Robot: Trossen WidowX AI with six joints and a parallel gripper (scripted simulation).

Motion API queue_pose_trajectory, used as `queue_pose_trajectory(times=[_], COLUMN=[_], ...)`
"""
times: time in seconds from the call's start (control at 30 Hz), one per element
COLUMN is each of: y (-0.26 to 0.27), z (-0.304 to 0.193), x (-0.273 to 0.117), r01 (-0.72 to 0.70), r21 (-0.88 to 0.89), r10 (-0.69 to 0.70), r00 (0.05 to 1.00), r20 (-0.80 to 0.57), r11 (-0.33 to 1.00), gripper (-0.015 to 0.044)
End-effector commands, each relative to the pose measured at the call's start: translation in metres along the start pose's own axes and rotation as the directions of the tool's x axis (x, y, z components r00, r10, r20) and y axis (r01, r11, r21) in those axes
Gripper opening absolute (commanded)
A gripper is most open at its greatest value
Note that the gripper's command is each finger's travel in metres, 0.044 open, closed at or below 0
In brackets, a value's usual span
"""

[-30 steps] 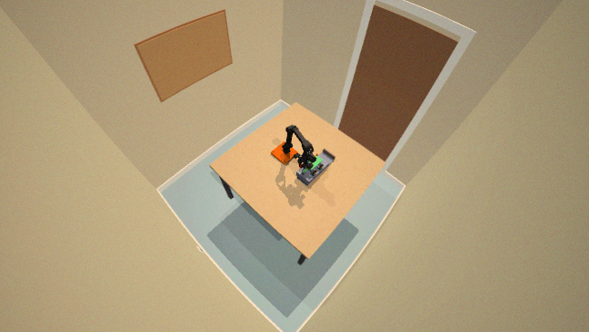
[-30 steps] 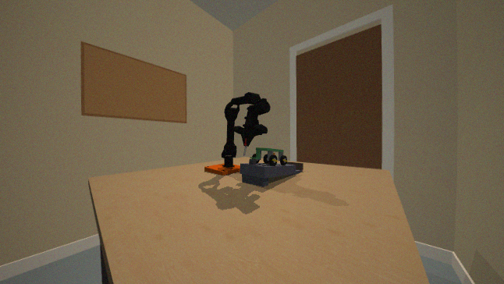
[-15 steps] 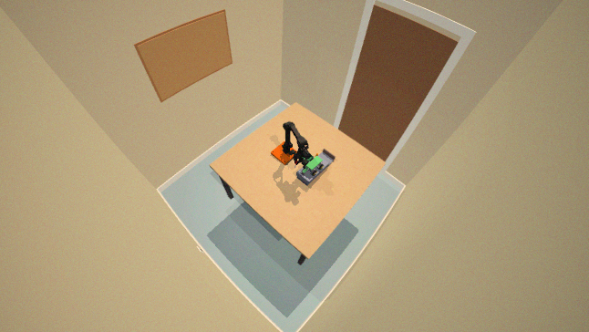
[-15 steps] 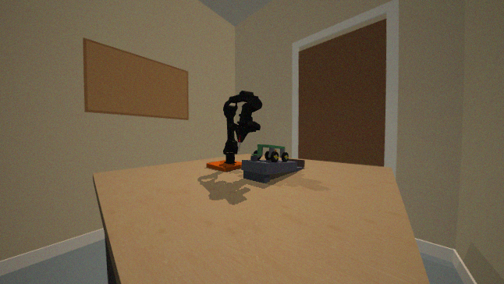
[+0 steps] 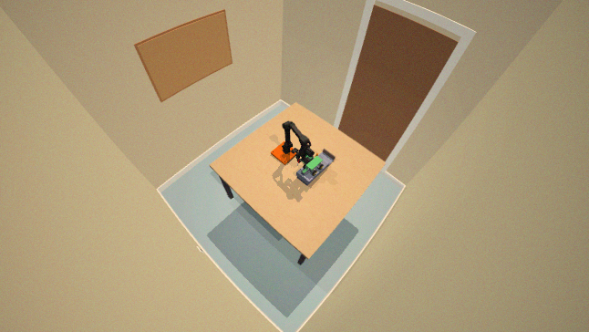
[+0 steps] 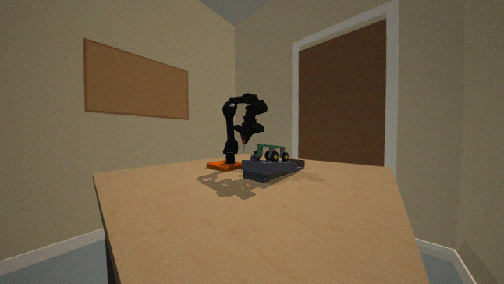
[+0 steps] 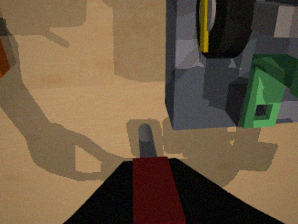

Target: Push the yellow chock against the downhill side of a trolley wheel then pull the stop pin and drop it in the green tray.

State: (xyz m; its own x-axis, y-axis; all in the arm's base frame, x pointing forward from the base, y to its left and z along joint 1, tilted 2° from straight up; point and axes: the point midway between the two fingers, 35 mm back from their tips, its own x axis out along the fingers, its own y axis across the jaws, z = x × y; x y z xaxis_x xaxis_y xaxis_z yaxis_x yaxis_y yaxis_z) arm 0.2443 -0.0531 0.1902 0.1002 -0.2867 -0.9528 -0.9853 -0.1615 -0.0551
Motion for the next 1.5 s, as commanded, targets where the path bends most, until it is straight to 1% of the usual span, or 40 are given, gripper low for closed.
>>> queue_pose_trajectory(times=[0.0, 1.47], y=[0.001, 0.005], z=[0.012, 0.182], x=[-0.002, -0.021], r01=[0.000, -0.001], r21=[0.001, 0.001], r10=[0.000, 0.001], r00=[1.000, 1.000], r20=[-0.006, 0.008], r11=[1.000, 1.000], gripper=[0.0000, 0.0000])
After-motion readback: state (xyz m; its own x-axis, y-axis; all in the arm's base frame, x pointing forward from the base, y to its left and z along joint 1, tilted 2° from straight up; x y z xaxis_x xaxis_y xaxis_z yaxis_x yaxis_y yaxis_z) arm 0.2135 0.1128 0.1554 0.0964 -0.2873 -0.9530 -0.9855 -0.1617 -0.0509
